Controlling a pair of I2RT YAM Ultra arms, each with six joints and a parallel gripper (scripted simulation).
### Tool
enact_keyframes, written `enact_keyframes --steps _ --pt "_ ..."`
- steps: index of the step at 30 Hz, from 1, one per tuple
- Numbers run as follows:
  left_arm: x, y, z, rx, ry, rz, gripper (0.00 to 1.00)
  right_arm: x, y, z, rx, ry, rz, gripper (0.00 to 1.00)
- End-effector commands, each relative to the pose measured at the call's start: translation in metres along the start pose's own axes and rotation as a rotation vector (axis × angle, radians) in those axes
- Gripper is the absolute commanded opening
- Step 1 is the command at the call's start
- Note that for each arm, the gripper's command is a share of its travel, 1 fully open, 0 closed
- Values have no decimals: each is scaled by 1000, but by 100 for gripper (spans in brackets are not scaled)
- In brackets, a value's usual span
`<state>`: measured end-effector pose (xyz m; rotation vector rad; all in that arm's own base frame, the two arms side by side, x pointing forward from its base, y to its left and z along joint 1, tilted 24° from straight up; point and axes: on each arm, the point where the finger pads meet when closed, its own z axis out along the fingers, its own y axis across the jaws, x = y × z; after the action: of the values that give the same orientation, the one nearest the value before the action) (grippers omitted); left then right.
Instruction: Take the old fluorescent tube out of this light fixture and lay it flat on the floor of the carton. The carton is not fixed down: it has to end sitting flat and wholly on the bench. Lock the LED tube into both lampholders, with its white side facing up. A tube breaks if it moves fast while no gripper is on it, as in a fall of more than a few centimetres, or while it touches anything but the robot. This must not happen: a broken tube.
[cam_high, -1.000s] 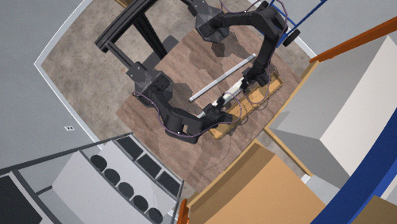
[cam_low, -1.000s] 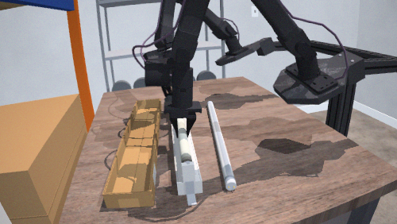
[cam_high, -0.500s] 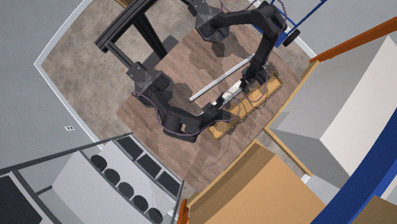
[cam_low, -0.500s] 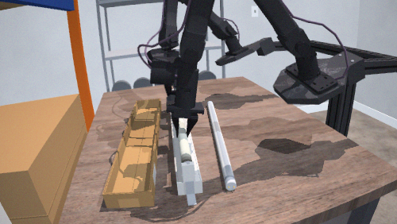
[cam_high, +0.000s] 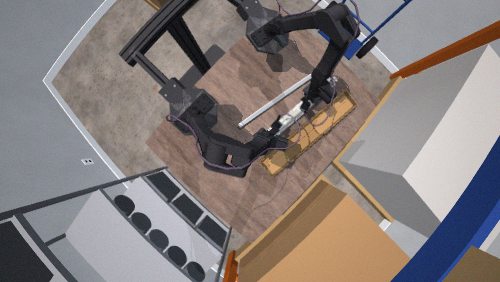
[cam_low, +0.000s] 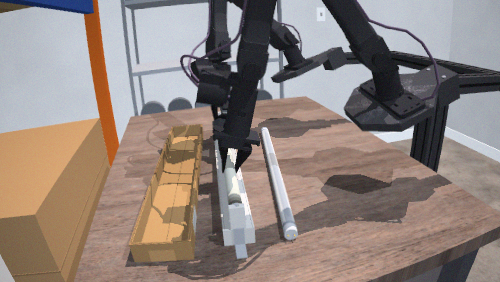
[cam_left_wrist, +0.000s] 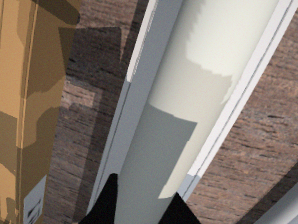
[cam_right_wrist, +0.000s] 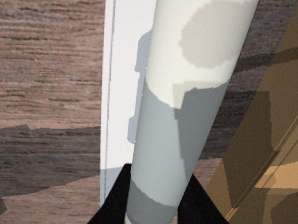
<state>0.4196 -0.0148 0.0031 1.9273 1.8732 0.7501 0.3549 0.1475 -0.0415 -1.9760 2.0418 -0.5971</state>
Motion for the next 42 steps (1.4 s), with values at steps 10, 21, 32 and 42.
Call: enact_keyframes --steps 10,21,32,42 --pt "-2 -7 -10 -70 8 28 11 -1 7 -12 82 1 -29 11" --pt "-2 -6 -11 -137 9 27 11 -2 8 -12 142 0 -37 11" --pt "6 -28 4 -107 25 23 11 -1 22 -2 138 3 -58 11" --pt "8 -43 9 -63 30 24 11 3 36 6 101 20 -59 11"
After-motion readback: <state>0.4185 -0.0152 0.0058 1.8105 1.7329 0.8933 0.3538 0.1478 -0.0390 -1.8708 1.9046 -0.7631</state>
